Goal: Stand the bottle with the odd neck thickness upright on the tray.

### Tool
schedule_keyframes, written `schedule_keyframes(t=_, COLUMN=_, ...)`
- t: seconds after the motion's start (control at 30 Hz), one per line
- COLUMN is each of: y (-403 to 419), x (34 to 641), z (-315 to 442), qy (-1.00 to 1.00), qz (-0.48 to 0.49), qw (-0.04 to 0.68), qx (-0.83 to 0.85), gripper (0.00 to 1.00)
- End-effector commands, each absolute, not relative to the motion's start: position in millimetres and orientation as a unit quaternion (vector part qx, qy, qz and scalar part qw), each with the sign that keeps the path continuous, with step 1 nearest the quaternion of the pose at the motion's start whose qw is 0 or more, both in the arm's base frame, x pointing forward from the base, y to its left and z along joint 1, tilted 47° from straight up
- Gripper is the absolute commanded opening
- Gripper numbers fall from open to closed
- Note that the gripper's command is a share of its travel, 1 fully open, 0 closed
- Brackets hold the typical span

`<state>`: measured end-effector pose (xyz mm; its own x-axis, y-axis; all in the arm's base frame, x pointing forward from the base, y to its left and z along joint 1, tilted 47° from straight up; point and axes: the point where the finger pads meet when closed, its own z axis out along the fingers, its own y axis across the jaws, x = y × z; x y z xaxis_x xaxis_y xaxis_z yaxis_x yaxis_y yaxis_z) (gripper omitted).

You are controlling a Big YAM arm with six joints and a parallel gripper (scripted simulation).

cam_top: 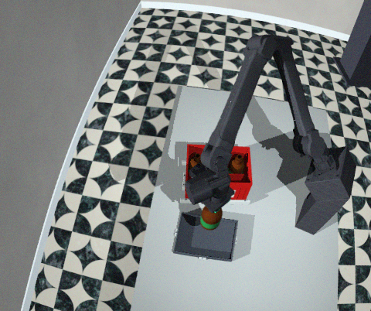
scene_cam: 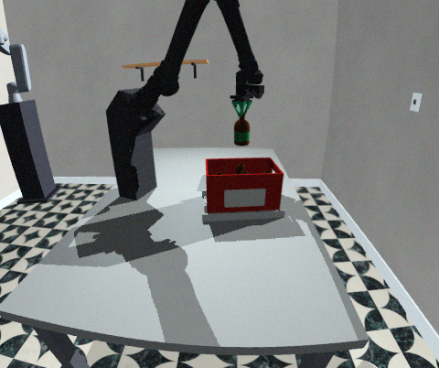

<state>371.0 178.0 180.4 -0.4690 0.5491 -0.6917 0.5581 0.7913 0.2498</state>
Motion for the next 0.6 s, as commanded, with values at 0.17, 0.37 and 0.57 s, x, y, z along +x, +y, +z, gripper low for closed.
schedule_keyframes(t=0.17, y=191.3, x=372.4, z=191.3, qy=0.857, qz=0.004, qw=0.405, qx=0.319, gripper=0.00)
schedule_keyframes(t=0.37, y=191.3, x=372.4, z=191.3, qy=0.857, qz=0.004, qw=0.405, qx=0.319, gripper=0.00)
schedule_keyframes(t=0.57, y=190.9, x=372.3, z=189.6, qy=0.858, qz=0.002, qw=0.405, qx=0.317, gripper=0.00)
